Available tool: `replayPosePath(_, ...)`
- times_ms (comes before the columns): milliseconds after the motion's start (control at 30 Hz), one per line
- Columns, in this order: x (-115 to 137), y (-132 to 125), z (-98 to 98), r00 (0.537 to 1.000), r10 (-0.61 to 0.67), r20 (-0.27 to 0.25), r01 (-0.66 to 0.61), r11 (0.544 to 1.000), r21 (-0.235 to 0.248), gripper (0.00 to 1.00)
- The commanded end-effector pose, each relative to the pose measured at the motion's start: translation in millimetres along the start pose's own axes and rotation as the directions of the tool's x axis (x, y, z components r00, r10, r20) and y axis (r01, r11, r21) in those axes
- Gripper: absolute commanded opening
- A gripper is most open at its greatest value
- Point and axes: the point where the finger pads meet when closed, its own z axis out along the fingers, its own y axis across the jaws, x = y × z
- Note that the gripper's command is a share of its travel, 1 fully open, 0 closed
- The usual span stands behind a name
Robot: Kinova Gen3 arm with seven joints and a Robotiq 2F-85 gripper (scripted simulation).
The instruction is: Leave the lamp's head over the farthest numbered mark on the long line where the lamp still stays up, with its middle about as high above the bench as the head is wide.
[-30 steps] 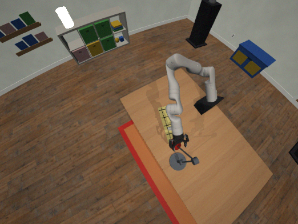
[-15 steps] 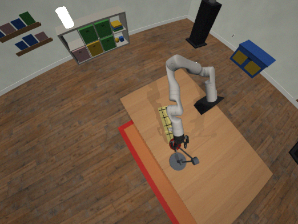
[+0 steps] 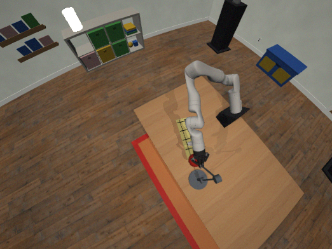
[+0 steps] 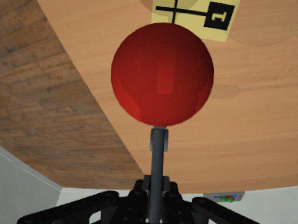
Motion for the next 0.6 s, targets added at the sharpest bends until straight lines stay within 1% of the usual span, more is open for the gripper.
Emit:
replayPosePath(0,-1.5,-0.7,-0.9,1.000,-0.001,0.002,0.001,1.000,0.002,0.00)
replayPosePath(467,-1.5,-0.4,-0.8,1.000,-0.001,0.002,0.001,1.000,0.001,0.00)
replayPosePath(567,4.6,0.9,-2.3,1.000,0.004,0.002,-0.004,1.000,0.007,0.00)
